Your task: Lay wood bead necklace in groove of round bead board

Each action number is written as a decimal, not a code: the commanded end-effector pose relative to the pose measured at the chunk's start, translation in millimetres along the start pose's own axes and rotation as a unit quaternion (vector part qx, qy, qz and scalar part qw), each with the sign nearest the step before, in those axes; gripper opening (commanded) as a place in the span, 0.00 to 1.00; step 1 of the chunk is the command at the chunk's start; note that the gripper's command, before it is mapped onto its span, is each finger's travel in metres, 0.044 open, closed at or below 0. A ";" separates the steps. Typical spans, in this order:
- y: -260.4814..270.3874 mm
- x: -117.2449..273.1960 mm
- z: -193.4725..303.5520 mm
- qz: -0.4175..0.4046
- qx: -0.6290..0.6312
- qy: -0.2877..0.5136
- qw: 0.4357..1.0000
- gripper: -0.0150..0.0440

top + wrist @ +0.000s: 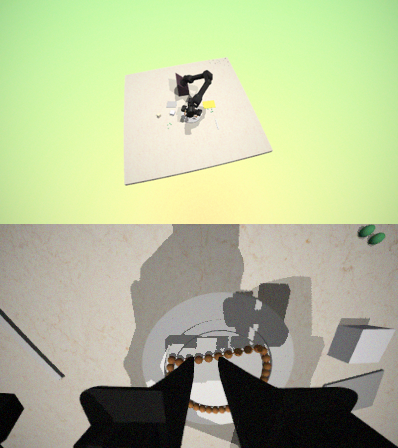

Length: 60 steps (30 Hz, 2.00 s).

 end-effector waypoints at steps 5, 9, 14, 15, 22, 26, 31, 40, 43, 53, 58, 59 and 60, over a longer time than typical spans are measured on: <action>-42.8 13.9 -14.0 0.003 0.424 0.000 0.906 0.46; -49.2 15.8 -15.5 0.002 0.502 0.001 0.865 0.46; -57.2 18.0 -17.2 0.001 0.594 0.001 0.804 0.46; -59.1 18.5 -17.5 0.001 0.611 0.001 0.791 0.46; -61.5 19.2 -17.9 0.000 0.656 0.001 0.754 0.46; -61.5 19.2 -17.9 0.000 0.656 0.001 0.754 0.46; -61.5 19.2 -17.9 0.000 0.656 0.001 0.754 0.46; -61.5 11.9 -18.0 0.000 0.656 0.001 0.754 0.46; -61.5 3.2 -17.8 0.000 0.656 0.001 0.754 0.46; -60.7 1.2 -18.9 0.001 0.657 0.000 0.754 0.46; -61.0 -7.1 -18.6 0.000 0.657 0.000 0.754 0.46; -61.0 -8.8 -18.5 0.000 0.657 0.000 0.754 0.46; -61.1 -10.4 -18.4 0.000 0.657 0.000 0.754 0.46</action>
Point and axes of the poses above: the point midway between the two fingers, 35 mm back from their tips, its own x axis back along the fingers, its own y axis across the jaws, z = x × y, the point moved 5 cm from there along x, back along the fingers, and after that the axes turned 10 degrees about -x, right-handed, at the moved point
